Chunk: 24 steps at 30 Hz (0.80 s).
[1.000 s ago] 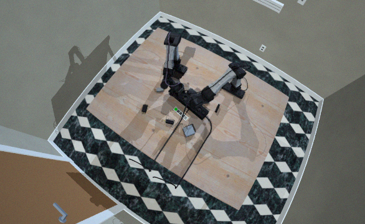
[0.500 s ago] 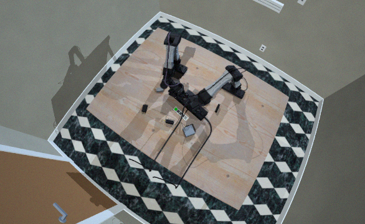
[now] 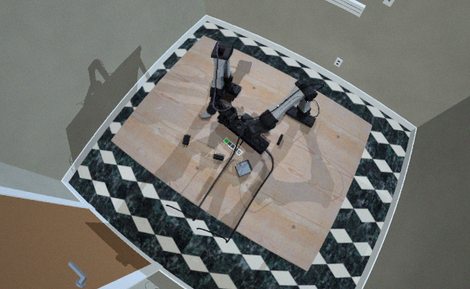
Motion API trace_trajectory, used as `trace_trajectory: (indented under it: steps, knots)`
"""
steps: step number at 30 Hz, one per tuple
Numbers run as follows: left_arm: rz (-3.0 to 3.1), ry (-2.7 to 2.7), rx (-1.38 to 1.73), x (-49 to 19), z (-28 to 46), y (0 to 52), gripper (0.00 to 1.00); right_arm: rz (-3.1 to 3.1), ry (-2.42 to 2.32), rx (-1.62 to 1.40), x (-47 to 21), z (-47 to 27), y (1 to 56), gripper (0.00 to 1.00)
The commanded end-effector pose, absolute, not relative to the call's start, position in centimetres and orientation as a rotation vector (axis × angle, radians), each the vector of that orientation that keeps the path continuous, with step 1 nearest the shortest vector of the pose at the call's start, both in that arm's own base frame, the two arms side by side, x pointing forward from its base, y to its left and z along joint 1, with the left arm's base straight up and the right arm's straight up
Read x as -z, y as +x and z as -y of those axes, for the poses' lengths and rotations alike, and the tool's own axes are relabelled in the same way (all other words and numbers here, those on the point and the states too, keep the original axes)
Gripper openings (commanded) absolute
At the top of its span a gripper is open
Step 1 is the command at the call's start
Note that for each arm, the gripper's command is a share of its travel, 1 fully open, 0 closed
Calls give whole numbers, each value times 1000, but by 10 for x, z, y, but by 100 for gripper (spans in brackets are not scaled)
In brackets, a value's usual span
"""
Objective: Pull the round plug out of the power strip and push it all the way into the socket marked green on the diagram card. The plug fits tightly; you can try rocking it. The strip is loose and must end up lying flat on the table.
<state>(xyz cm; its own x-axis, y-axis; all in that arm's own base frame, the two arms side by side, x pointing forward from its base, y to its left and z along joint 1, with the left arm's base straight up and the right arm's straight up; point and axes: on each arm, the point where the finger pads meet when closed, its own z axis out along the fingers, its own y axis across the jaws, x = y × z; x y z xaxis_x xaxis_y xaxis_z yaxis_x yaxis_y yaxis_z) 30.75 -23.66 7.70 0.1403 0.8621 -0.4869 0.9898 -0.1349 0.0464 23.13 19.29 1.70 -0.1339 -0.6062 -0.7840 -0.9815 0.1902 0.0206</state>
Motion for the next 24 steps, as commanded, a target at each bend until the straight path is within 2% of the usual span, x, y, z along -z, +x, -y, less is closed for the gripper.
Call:
trace_trajectory:
  steps: [1,5,11,15,21,24]
  knots:
    - [-1691,2011,594,-115,261,333,33,-2086,-1497,-673,25,-167,216,73]
    - [-1748,1993,681,-116,262,332,33,-2076,-1497,-673,24,-167,218,73]
    - [-1657,1979,575,-126,263,327,33,-2125,-1495,-687,31,-164,209,73]
    - [-1687,2011,420,-123,244,310,33,-1979,-1490,-679,6,-176,228,73]
    - [-1810,2058,546,-118,248,315,33,-1844,-1487,-677,-18,-188,245,73]
    - [-1821,2065,563,-119,250,315,33,-1912,-1491,-689,-5,-182,235,73]
